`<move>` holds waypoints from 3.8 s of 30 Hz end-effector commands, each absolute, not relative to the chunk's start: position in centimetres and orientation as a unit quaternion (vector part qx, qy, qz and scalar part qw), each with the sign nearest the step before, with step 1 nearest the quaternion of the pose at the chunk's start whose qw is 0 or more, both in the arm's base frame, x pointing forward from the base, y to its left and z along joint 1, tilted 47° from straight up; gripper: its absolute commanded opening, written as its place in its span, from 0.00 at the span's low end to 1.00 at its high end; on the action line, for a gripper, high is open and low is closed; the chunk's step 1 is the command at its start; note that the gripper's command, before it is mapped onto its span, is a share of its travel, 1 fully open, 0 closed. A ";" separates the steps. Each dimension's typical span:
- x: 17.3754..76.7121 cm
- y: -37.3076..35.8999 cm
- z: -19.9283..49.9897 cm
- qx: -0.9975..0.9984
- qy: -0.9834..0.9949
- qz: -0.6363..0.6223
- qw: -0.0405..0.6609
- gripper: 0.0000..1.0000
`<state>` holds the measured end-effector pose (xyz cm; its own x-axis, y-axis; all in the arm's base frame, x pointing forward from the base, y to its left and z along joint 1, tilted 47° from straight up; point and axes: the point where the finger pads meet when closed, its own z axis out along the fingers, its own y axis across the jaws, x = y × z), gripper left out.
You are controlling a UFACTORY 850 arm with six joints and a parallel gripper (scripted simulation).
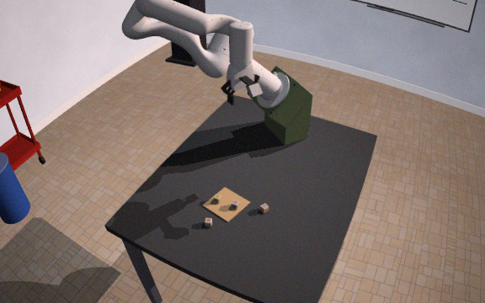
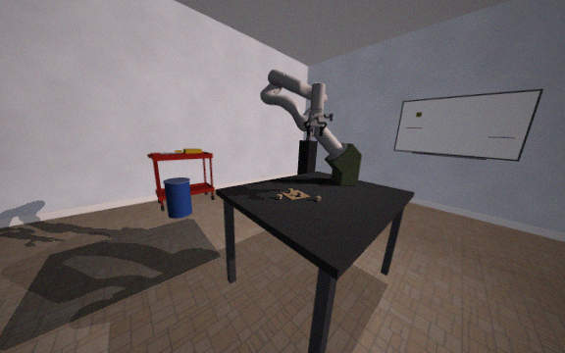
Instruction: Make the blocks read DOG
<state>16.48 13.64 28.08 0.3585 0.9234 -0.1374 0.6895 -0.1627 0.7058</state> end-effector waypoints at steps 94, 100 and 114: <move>44.1 26.9 12.8 0.649 0.524 0.534 0.136 1.00; 44.0 27.0 12.2 0.653 0.524 0.534 0.123 1.00; 44.0 27.0 12.2 0.653 0.524 0.534 0.123 1.00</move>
<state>44.05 26.94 12.17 -0.1176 0.8146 0.5679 0.5528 -0.4214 0.7189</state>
